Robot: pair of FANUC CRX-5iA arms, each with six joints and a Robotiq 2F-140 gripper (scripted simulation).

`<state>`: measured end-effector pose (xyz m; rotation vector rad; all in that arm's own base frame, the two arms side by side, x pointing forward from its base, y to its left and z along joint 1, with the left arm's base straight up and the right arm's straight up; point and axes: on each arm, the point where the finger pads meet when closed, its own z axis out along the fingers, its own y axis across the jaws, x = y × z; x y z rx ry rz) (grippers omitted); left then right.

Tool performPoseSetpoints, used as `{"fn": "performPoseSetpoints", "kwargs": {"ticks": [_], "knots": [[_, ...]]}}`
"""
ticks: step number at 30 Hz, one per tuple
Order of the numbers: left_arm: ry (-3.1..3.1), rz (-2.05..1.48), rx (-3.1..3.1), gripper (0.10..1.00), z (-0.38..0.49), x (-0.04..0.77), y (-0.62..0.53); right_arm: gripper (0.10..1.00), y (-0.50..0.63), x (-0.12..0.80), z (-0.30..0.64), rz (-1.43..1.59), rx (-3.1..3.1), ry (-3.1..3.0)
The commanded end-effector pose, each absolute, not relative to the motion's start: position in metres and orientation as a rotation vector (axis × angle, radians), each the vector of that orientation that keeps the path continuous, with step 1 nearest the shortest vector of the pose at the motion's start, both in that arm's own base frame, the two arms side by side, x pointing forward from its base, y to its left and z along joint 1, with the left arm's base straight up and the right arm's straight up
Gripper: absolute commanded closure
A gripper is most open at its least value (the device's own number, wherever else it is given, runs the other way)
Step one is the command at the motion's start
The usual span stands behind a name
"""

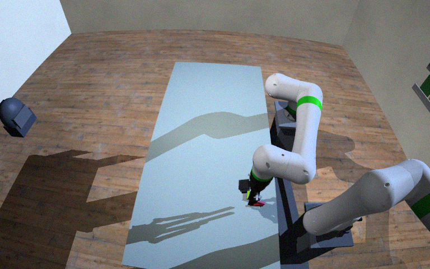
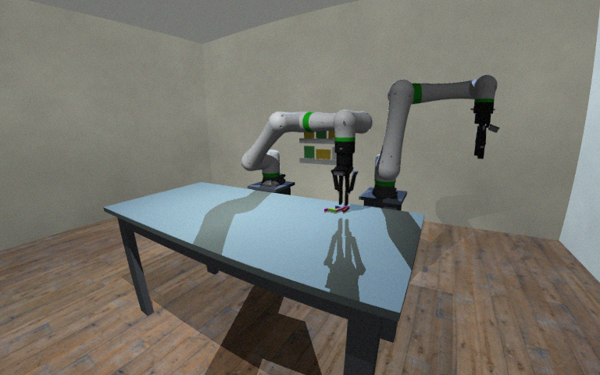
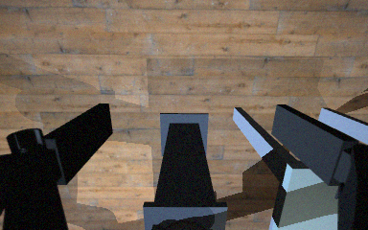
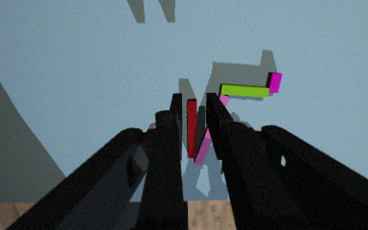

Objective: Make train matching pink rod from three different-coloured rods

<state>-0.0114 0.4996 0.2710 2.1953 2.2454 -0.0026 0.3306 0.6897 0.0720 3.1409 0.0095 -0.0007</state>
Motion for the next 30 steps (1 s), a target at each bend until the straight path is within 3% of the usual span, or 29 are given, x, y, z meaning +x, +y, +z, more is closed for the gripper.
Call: {"fn": "performPoseSetpoints", "kwargs": {"ticks": [1,30], "knots": [[2.246,0.000,2.196,0.098,0.272,-0.011,0.500,0.867,0.690,0.331,0.067,0.002,3.143,0.010],[2.246,0.000,2.196,0.098,0.272,-0.011,0.500,0.867,0.691,0.331,0.052,0.002,3.143,0.010]]}}
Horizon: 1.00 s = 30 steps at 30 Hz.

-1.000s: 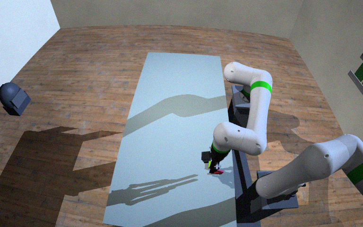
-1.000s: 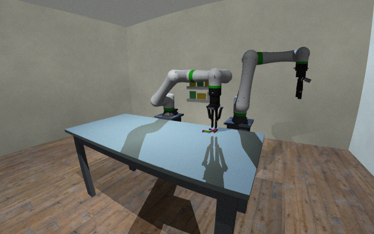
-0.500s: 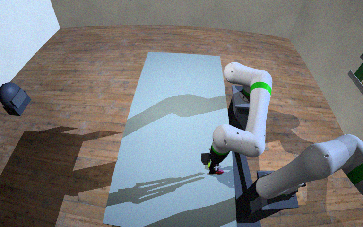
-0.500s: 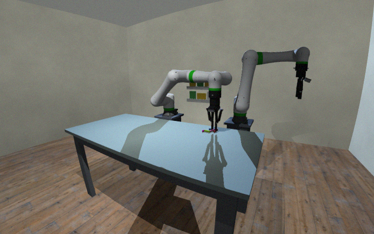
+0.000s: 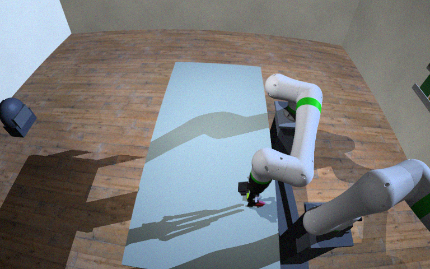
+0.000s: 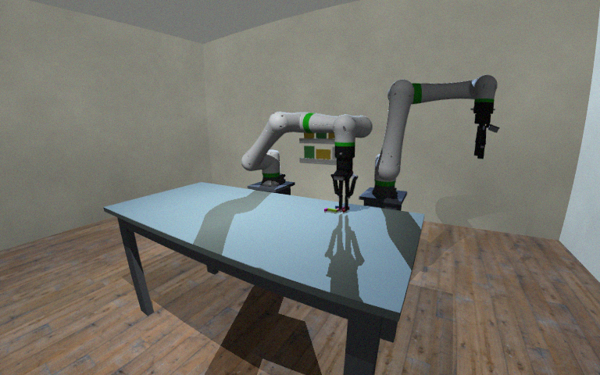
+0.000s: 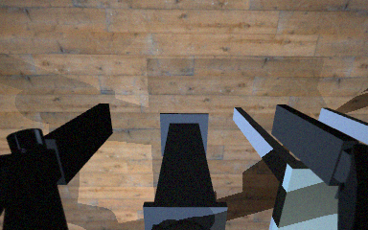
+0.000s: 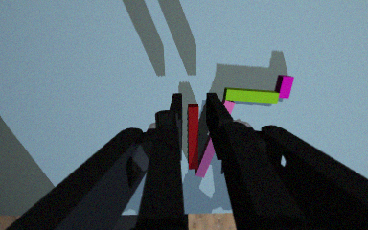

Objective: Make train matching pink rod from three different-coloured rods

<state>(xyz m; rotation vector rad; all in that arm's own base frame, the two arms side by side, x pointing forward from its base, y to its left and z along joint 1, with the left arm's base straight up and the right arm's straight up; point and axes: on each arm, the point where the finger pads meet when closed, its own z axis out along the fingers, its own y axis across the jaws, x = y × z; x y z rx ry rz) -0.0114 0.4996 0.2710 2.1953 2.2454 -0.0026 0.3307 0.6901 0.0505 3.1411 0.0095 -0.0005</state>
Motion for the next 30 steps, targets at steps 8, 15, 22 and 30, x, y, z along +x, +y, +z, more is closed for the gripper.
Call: {"fn": "performPoseSetpoints", "kwargs": {"ticks": [8,15,22,30], "knots": [[2.246,0.000,2.196,0.098,0.272,-0.011,0.500,0.867,0.691,0.331,0.052,0.002,3.143,0.010],[2.246,0.000,2.196,0.098,0.272,-0.011,0.500,0.867,0.691,0.331,0.051,0.002,3.143,0.010],[2.246,0.000,2.196,0.098,0.272,-0.011,0.500,0.867,0.691,0.331,0.047,0.002,3.143,0.010],[2.246,0.000,2.196,0.098,0.272,-0.011,0.500,0.867,0.691,0.331,0.041,0.002,3.143,0.010]]}}
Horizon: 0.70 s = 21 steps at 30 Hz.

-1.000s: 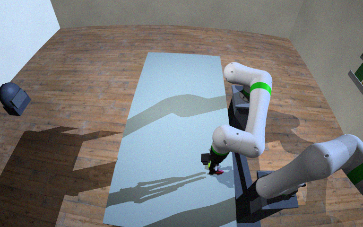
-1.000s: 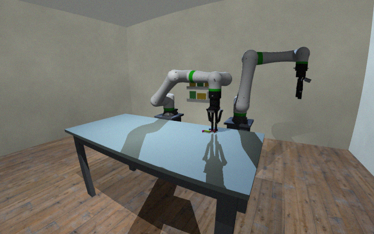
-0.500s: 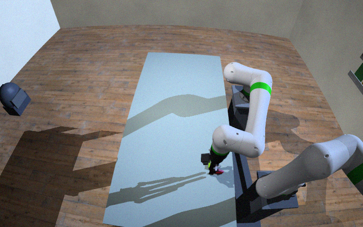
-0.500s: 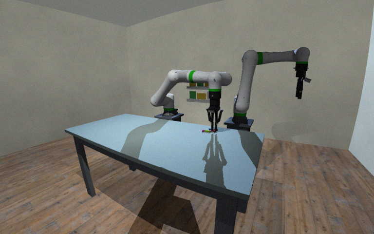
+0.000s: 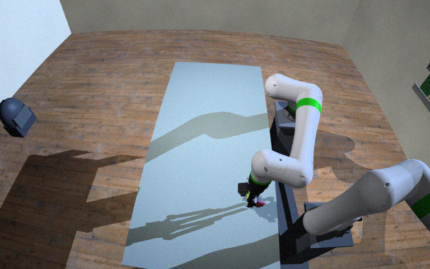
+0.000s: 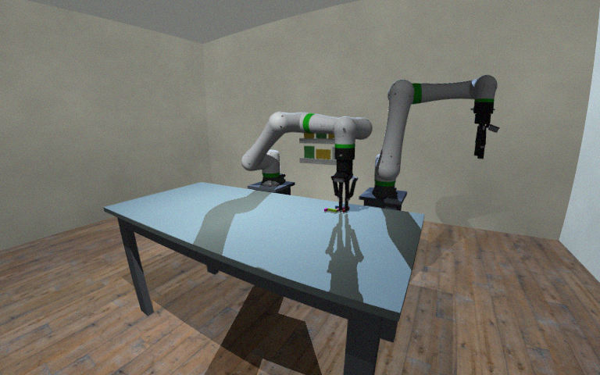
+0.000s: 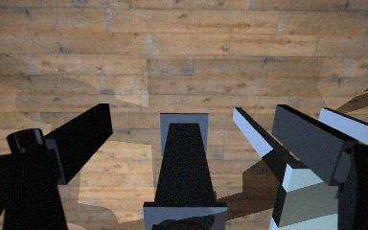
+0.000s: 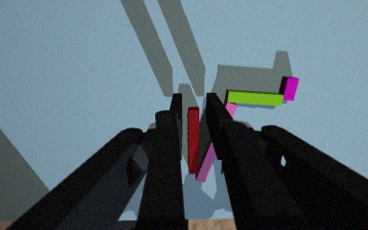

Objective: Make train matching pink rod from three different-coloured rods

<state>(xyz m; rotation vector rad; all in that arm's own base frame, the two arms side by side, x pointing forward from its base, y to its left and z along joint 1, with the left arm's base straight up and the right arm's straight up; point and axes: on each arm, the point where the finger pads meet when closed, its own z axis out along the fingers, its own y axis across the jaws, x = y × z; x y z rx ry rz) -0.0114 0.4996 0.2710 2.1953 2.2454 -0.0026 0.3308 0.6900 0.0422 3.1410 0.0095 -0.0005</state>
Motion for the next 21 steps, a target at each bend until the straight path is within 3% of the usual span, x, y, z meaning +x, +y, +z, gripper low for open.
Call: {"fn": "performPoseSetpoints", "kwargs": {"ticks": [1,21], "knots": [[2.246,0.000,2.196,0.098,0.2720,-0.0112,0.4999,0.867,0.6905,0.3311,0.0407,0.002,3.143,0.010],[2.246,0.000,2.196,0.098,0.2720,-0.0112,0.4999,0.867,0.6905,0.3311,0.0375,0.002,3.143,0.010]]}}
